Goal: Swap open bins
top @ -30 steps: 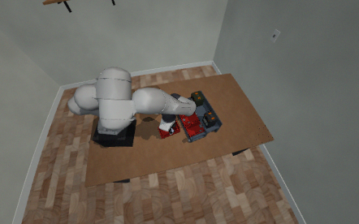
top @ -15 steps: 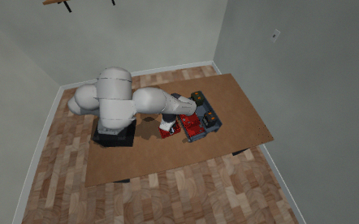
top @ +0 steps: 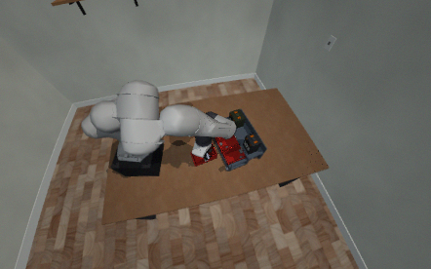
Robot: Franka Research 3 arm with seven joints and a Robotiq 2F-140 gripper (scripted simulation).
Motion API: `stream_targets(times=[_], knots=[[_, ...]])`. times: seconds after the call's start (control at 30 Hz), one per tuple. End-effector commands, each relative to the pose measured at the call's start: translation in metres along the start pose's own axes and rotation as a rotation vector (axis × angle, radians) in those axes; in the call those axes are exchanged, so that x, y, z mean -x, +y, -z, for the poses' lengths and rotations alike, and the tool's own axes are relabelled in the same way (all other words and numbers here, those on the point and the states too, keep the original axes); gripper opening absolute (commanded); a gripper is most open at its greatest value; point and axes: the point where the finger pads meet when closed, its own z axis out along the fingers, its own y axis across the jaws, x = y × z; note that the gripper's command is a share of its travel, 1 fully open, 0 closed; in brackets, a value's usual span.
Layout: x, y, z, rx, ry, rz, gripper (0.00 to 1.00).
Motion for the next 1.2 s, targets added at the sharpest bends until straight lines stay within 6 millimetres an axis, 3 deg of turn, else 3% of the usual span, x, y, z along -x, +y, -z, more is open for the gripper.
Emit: stream_targets(times=[0.0,1.1,1.13,1.17], knots=[[0.0006,0.0003,0.0001,0.000,0.001,-0.007,0.00],[-0.0017,0.0015,-0.0073,0.000,0.001,-0.007,0.00],[-0.0017,0.0015,-0.0073,0.000,0.001,-0.007,0.15],[-0.0017,0.0015,-0.0073,0.000,0.001,-0.007,0.15]])
